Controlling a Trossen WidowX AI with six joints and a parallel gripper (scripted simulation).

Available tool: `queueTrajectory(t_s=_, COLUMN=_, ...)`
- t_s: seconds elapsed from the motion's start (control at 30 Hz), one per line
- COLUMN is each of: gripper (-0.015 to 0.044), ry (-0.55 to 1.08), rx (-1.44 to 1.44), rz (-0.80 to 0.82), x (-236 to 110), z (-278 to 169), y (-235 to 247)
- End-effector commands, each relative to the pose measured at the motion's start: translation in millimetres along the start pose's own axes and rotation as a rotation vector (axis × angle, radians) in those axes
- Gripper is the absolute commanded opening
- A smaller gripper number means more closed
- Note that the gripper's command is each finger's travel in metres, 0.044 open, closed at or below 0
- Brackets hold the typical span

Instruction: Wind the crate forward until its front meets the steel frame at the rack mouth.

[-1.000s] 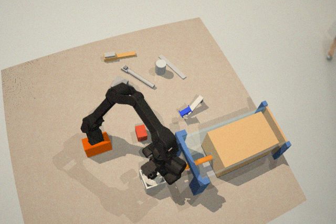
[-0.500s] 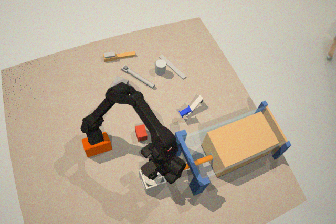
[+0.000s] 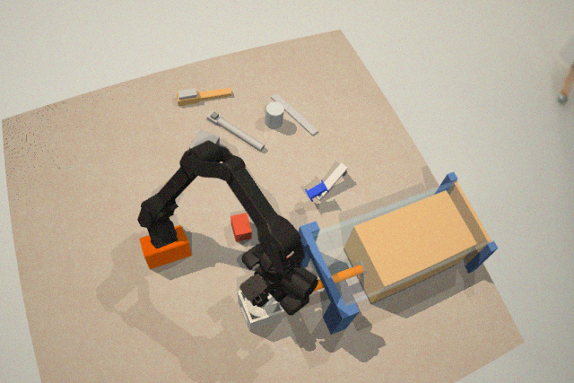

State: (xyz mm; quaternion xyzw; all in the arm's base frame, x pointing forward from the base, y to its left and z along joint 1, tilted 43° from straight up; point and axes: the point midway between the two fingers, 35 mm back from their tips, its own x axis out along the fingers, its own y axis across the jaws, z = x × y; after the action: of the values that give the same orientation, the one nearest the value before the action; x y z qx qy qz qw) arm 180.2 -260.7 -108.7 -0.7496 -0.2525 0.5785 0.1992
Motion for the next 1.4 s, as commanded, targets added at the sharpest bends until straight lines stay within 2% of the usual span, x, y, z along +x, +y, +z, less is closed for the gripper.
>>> queueTrajectory(t_s=0.0, gripper=0.0000, ry=-0.006, rx=0.027, rz=0.000, x=4.1, z=-0.2, y=2.3)
queueTrajectory(t_s=1.37, gripper=0.0000, ry=-0.009, rx=0.091, rz=0.005, x=3.8, z=-0.4, y=4.9)
